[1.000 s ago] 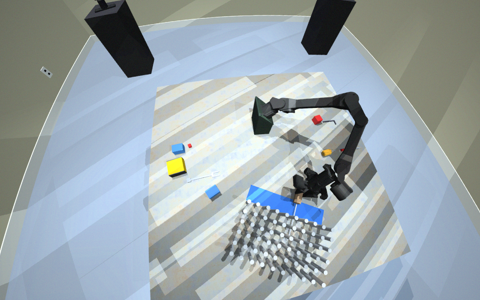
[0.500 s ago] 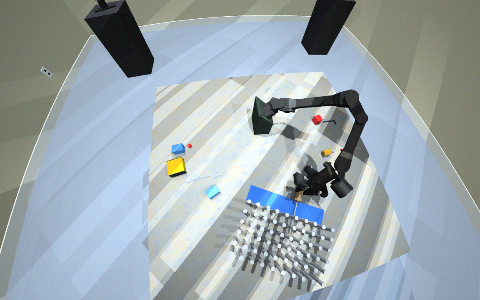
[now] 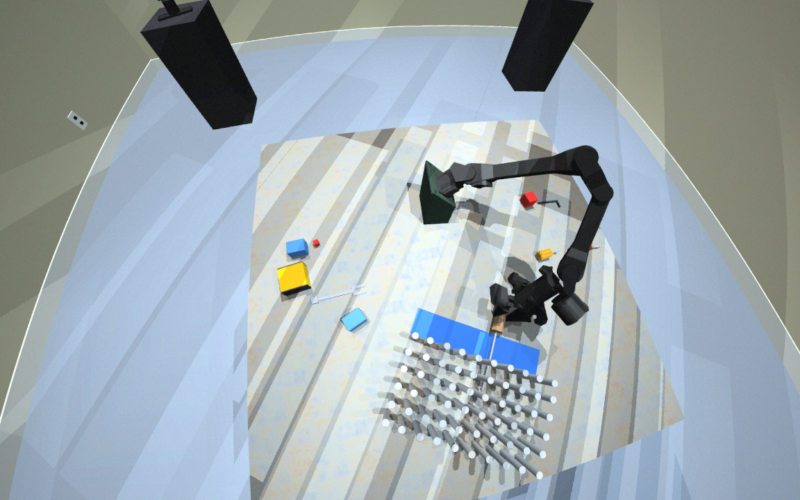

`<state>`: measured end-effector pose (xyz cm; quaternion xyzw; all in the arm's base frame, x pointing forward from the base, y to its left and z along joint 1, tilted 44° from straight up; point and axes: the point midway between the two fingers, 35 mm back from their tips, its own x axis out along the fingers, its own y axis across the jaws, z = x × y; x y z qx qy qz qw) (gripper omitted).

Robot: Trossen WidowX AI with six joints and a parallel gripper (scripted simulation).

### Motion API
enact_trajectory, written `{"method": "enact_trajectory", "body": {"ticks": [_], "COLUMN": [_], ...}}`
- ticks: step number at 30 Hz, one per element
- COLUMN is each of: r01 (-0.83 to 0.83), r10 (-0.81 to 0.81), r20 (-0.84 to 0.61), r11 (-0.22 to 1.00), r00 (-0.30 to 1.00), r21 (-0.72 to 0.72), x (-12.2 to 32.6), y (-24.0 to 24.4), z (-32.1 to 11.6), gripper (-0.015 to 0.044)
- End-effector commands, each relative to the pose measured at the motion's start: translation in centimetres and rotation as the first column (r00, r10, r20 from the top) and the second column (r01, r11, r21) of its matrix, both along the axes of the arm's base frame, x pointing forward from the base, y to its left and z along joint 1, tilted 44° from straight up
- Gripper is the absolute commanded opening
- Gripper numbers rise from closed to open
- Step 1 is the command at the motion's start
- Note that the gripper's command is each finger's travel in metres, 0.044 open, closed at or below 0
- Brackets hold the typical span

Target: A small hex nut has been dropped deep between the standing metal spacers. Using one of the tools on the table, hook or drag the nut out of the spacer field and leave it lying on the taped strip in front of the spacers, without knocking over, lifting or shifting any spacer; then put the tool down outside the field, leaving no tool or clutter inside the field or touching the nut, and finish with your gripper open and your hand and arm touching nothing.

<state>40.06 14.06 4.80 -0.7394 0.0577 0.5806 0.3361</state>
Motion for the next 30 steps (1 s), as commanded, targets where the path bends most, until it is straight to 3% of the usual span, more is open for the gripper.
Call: {"method": "enact_trajectory", "body": {"ticks": [1,30], "r01": [0.005,0.005], "r10": [-0.005,-0.005], "r20": [0.002,0.001], "r11": [1.0,1.0], "r00": [1.0,1.0], "r21": [-0.003,-0.002], "x": [-0.3,-2.3], "y": [0.1,1.0], "z": [0.1,0.7], "gripper": [0.0,0.0]}}
